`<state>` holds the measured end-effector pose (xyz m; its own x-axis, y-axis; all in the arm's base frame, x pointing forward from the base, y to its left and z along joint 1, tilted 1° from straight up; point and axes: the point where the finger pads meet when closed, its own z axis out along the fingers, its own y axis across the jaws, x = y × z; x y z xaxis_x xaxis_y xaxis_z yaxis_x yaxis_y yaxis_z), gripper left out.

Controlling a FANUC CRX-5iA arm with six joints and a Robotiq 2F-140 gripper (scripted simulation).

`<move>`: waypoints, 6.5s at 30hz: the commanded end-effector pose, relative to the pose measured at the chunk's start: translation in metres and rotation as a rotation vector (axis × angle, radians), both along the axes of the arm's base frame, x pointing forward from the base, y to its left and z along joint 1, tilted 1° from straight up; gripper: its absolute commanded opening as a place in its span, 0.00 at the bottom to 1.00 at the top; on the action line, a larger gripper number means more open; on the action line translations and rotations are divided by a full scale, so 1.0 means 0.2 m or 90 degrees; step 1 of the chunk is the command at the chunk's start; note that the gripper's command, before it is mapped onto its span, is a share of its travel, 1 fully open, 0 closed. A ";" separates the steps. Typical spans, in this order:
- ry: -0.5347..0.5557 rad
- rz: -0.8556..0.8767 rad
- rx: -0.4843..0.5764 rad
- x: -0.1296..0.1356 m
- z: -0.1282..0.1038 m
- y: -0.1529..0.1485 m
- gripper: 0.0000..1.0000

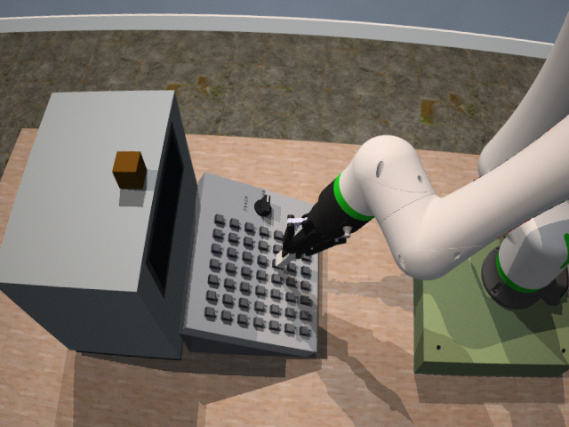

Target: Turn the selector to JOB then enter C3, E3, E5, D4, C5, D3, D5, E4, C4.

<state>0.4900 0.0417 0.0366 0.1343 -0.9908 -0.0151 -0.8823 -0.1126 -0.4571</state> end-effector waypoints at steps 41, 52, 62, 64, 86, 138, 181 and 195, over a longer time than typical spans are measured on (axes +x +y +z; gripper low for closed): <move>0.000 0.000 0.000 0.02 -0.04 0.00 0.00; 0.000 0.000 0.000 0.03 -0.06 0.00 0.00; 0.000 0.000 0.000 0.03 -0.07 0.00 0.00; 0.000 0.000 0.000 0.03 -0.07 0.00 0.00; 0.000 0.000 0.000 0.03 -0.07 0.00 0.00; 0.000 0.000 0.000 0.10 0.16 -0.14 0.00; 0.000 0.000 0.000 0.17 0.07 -0.15 0.00; 0.000 0.000 0.000 0.18 0.07 -0.15 0.00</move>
